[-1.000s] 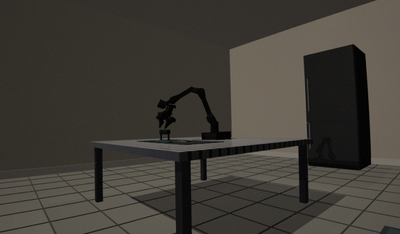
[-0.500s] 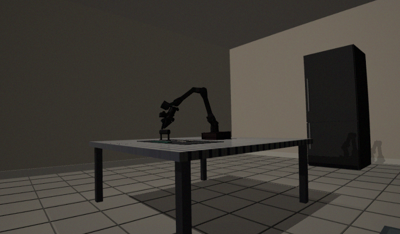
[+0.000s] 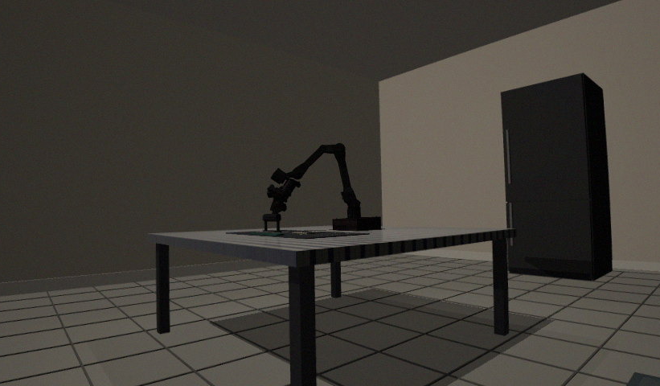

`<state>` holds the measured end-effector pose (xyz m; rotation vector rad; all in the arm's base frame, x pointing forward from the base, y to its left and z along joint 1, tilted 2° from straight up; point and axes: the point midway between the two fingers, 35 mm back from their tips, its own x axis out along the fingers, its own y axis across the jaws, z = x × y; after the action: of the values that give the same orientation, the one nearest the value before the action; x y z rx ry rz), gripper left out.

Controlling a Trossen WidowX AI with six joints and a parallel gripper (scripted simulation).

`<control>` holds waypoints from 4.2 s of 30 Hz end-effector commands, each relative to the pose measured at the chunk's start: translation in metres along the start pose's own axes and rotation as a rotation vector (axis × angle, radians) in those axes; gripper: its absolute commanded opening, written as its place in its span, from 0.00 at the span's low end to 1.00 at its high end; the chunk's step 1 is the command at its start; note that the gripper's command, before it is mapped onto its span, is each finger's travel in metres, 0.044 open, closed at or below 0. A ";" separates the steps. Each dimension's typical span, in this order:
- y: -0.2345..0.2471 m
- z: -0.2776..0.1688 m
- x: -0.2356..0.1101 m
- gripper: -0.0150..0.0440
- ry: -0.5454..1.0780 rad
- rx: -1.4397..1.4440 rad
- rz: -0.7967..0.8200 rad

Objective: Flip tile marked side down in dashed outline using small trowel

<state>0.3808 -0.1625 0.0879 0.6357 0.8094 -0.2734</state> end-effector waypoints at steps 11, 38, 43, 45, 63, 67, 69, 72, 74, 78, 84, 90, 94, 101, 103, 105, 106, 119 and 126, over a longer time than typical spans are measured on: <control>-0.003 -0.020 -0.002 0.76 -0.047 0.448 0.101; -0.001 -0.033 0.006 0.76 -0.055 0.809 0.200; 0.000 -0.032 0.014 0.76 -0.055 0.809 0.200; 0.001 -0.031 0.017 0.76 -0.055 0.809 0.200; 0.006 -0.028 0.045 0.76 -0.055 0.809 0.202; 0.007 -0.027 0.051 0.76 -0.056 0.809 0.202; 0.007 -0.027 0.051 0.72 -0.056 0.809 0.202; 0.007 -0.027 0.051 0.58 -0.056 0.809 0.202; 0.007 -0.027 0.051 0.50 -0.056 0.809 0.202; 0.007 -0.027 0.051 0.45 -0.056 0.809 0.202; 0.007 -0.027 0.051 0.38 -0.056 0.809 0.202; 0.007 -0.027 0.051 0.31 -0.056 0.809 0.202; 0.007 -0.027 0.051 0.27 -0.056 0.809 0.202; 0.021 -0.010 0.026 0.25 -0.054 0.807 0.204; 0.028 -0.004 0.013 0.25 -0.053 0.807 0.205; 0.032 0.000 0.005 0.25 -0.052 0.807 0.206; 0.032 0.001 0.004 0.25 -0.052 0.807 0.206; 0.074 -0.046 0.007 0.25 -0.052 0.729 0.202; 0.099 -0.082 0.004 0.25 -0.056 0.674 0.209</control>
<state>0.3841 -0.0461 0.0817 1.3464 0.5978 -0.3857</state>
